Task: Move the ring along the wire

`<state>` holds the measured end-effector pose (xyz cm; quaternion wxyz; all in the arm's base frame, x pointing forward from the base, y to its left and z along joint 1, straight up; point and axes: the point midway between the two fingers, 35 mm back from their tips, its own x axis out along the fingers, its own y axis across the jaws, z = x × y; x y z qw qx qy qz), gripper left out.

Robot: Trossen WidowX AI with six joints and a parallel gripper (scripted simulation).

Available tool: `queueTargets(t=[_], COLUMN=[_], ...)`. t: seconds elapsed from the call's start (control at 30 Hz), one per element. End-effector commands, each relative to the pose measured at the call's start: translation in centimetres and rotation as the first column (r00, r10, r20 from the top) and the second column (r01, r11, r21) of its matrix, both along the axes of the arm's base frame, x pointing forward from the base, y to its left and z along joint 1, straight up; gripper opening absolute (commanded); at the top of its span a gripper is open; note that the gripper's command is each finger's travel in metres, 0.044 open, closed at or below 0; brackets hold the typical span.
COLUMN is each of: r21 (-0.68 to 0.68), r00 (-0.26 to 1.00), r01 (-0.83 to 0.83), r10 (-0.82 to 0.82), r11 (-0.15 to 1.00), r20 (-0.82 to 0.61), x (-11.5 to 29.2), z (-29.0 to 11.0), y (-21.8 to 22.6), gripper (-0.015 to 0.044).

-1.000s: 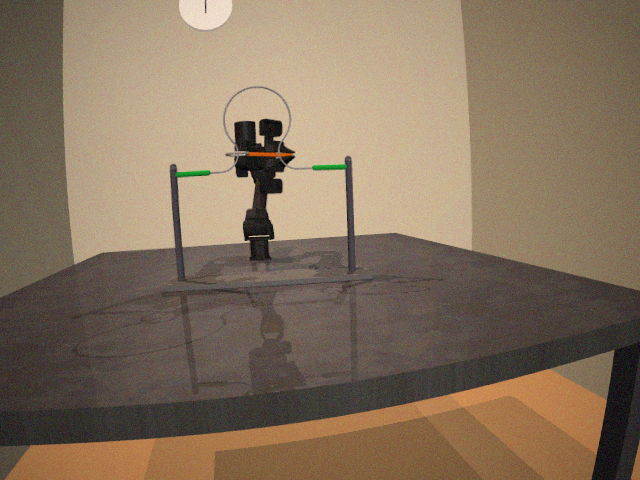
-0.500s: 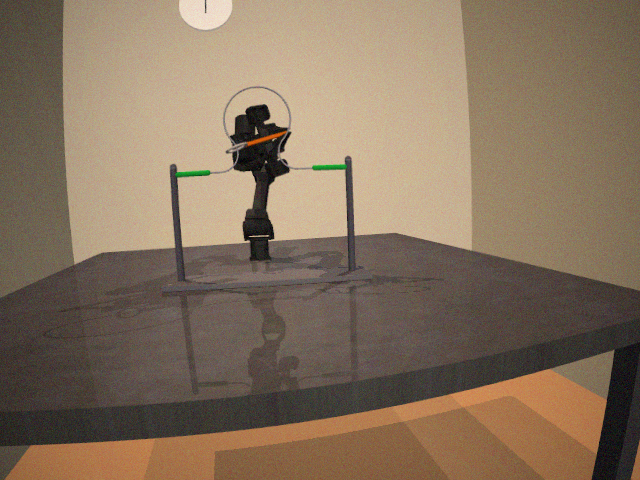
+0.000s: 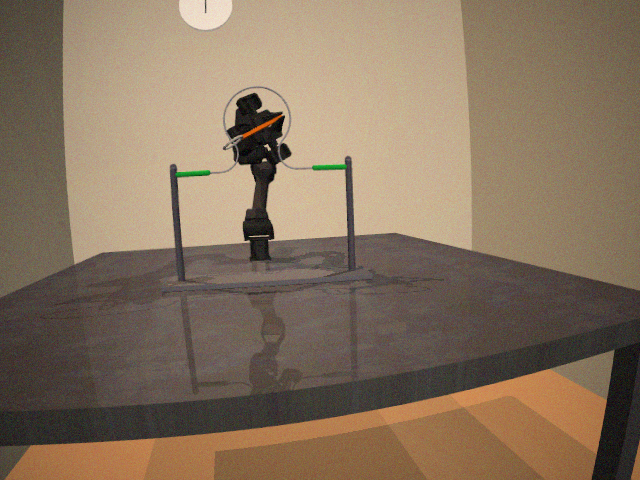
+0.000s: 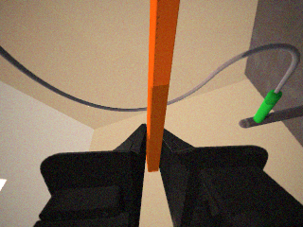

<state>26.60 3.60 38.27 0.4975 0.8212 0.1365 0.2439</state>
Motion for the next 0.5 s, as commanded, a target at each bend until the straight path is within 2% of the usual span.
queueTargets(t=[0.0,0.47], r21=[0.02,-0.056], r00=[1.0,1.0], r01=[0.009,-0.001], r10=[-0.009,-0.001], r11=[1.0,0.998], r20=[-0.006,-0.026], x=[0.07,0.04], z=[0.66,1.08], y=[-0.32,-0.65], gripper=[-0.015,-0.015])
